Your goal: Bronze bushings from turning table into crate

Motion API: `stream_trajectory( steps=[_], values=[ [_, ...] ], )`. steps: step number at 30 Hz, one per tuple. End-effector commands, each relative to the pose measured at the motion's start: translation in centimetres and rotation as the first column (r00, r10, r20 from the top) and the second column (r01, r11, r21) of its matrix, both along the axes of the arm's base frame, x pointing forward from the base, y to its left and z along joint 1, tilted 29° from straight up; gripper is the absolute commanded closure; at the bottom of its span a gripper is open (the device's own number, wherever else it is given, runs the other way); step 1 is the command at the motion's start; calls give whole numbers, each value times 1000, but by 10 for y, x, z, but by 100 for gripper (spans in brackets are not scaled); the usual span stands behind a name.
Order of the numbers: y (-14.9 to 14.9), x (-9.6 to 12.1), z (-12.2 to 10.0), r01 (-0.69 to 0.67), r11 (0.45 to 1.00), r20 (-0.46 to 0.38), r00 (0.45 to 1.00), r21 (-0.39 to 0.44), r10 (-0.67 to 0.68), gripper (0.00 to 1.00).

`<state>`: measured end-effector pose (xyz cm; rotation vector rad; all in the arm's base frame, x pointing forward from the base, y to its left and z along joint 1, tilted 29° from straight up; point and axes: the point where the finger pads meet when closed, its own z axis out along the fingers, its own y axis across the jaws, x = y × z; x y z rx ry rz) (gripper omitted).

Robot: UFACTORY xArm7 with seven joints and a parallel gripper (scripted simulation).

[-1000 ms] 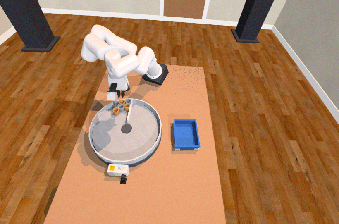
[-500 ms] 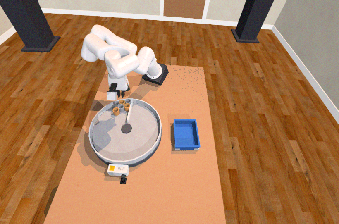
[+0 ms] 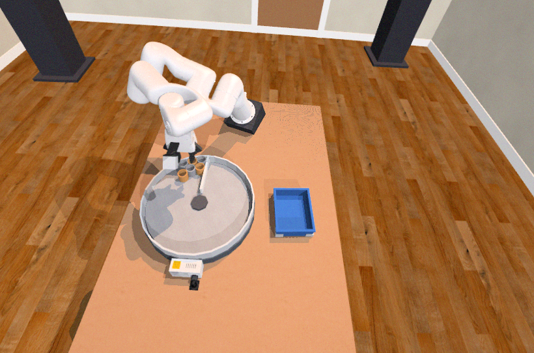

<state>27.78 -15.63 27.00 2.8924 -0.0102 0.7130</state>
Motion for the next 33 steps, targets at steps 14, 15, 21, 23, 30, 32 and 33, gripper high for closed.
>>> stream_trajectory(
  steps=[14,15,21,23,30,32,33],
  values=[
    [-30,38,-26,-1,1000,3,1000,-1,1,53],
    [-30,38,-26,-1,1000,3,1000,-1,1,53],
    [-30,38,-26,-1,1000,3,1000,0,1,53],
    [-30,38,-26,-1,1000,3,1000,0,1,53],
    [-31,38,-26,-1,1000,3,1000,0,1,53],
    [-31,38,-26,-1,1000,3,1000,0,1,53],
    [-31,38,-26,-1,1000,3,1000,0,1,53]
  ],
)
